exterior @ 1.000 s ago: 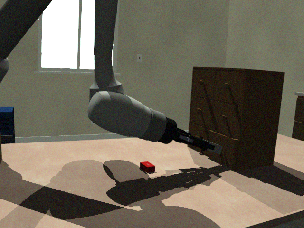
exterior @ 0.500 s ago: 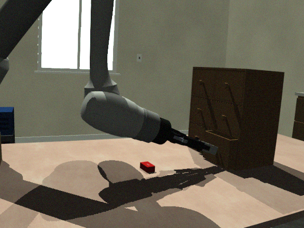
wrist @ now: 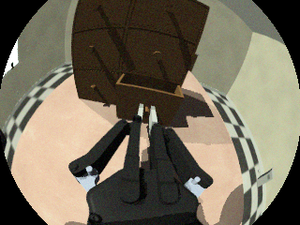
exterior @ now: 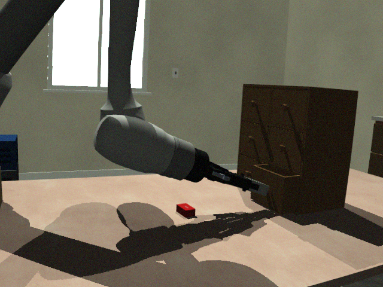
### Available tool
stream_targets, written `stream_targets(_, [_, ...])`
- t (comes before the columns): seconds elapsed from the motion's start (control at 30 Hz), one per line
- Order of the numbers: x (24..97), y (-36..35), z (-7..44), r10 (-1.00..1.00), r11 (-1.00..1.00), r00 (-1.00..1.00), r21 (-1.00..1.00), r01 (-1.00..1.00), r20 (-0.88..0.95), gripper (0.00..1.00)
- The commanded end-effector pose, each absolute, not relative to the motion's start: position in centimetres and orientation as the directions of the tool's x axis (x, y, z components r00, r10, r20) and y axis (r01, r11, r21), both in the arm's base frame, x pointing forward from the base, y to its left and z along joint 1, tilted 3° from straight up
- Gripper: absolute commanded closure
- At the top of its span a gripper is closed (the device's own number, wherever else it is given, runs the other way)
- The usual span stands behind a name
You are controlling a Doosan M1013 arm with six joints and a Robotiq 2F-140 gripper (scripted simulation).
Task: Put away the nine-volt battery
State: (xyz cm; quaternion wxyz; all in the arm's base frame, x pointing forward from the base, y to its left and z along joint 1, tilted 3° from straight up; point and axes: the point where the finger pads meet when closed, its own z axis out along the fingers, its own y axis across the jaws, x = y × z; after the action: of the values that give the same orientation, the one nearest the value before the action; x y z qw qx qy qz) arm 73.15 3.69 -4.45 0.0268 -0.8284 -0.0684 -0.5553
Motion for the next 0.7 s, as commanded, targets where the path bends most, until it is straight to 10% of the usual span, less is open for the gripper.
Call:
stream_targets(0.0, [72.28,3.66,-4.35,0.087,-0.989,0.375,0.033,0.147,0.923,0.92])
stream_targets(0.67, [71.68,3.57,-4.32,0.087,-0.989,0.375,0.033,0.147,0.923,0.92])
